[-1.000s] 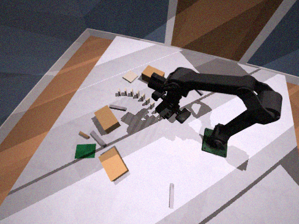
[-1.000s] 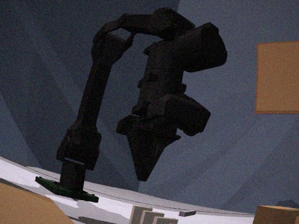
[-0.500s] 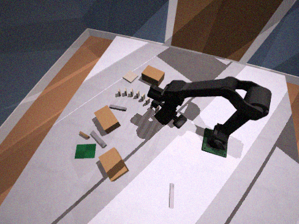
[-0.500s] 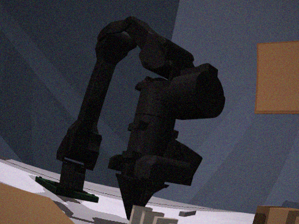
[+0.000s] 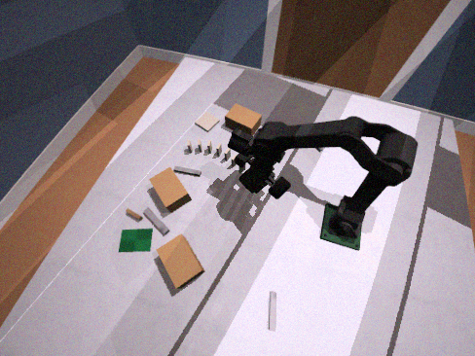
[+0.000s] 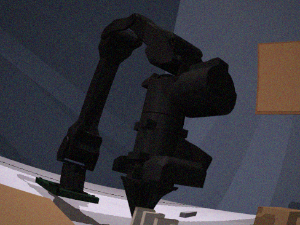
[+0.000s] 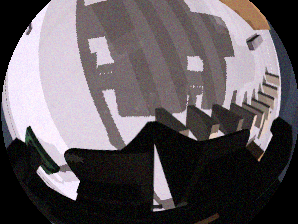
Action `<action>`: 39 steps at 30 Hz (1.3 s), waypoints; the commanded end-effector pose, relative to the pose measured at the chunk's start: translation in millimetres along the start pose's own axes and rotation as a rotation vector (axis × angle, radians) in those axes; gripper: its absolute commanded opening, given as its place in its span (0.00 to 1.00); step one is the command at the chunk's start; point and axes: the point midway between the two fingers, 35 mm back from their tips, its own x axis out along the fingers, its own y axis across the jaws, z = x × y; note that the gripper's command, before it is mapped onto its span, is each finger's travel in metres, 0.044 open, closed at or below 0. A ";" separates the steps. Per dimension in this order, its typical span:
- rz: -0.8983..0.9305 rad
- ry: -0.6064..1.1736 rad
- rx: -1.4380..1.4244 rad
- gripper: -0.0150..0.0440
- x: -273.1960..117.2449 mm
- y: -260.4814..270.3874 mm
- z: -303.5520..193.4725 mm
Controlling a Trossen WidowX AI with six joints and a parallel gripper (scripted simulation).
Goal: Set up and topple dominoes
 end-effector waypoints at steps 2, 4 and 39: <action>0.001 -0.001 -0.002 0.25 -0.3 -7.3 -0.5; -0.004 -0.007 0.002 0.25 -4.2 -3.7 -1.3; -0.001 -0.001 -0.002 0.25 -59.7 -29.2 -1.3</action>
